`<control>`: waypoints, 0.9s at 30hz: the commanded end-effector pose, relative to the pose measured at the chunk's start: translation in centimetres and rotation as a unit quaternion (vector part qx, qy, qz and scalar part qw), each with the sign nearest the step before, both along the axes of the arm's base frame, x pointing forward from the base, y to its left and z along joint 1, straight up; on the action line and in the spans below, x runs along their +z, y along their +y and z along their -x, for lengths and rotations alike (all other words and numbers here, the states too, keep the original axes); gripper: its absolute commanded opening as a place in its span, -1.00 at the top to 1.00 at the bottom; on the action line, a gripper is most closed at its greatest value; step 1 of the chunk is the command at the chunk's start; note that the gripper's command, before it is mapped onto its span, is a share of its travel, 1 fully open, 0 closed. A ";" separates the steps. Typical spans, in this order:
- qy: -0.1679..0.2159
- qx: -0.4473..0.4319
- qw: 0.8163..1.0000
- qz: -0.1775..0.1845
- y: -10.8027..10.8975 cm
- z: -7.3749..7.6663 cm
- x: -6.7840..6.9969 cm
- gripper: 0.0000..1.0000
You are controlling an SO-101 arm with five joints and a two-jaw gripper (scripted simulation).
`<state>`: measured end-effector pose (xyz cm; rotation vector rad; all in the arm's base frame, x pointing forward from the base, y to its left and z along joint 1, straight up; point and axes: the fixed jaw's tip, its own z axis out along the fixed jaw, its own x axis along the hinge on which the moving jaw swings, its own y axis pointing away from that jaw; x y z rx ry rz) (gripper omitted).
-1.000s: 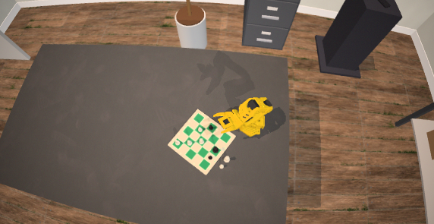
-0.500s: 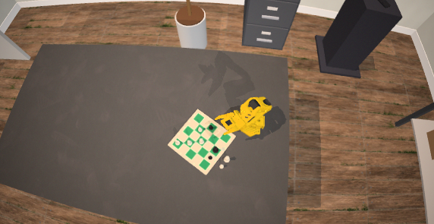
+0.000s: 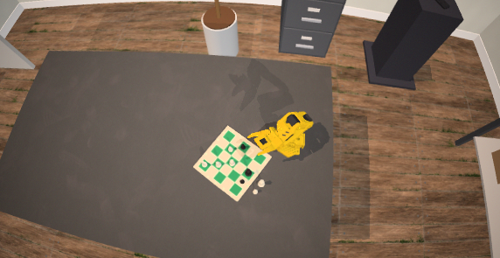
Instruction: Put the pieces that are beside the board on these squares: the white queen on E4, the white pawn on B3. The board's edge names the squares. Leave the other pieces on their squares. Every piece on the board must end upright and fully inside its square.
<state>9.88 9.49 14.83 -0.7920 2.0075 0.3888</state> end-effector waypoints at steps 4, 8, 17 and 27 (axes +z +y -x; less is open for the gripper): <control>0.011 0.003 1.000 0.005 0.0 0.2 -0.5 0.20; 0.011 0.003 1.000 0.006 0.0 0.2 -0.5 0.20; 0.024 -0.009 1.000 0.016 -0.1 -0.1 0.1 0.24; 0.064 -0.044 0.996 0.045 -0.3 -1.6 1.7 0.35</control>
